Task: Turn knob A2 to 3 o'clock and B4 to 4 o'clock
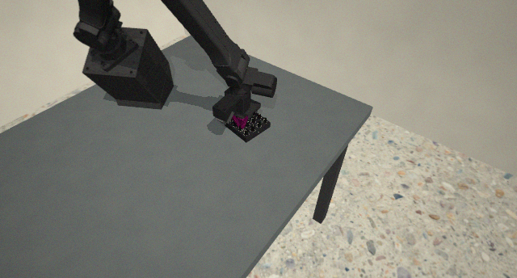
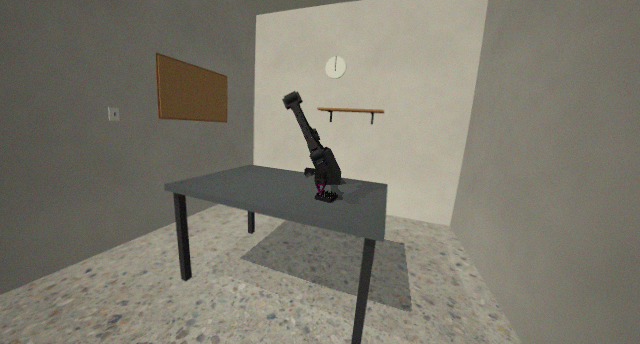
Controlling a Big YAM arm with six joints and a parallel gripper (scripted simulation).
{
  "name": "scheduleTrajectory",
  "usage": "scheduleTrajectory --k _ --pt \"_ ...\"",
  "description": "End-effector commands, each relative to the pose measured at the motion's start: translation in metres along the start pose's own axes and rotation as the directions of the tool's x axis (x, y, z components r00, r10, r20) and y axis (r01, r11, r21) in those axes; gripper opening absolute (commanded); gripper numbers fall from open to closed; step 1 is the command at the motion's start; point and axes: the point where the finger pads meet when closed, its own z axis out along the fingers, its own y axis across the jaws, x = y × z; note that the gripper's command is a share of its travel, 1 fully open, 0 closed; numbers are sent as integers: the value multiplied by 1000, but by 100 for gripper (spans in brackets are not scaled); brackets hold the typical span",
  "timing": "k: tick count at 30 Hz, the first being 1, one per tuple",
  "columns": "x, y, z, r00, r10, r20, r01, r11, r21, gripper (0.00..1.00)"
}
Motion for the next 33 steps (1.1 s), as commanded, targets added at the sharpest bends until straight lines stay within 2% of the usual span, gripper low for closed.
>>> scheduleTrajectory --k 1,17,33 --pt "1 24 -10 991 132 -13 -132 990 -48 8" --pt "1 24 -9 967 255 -19 -255 966 -45 8" --pt "1 24 -9 962 274 -20 -274 961 -45 8"
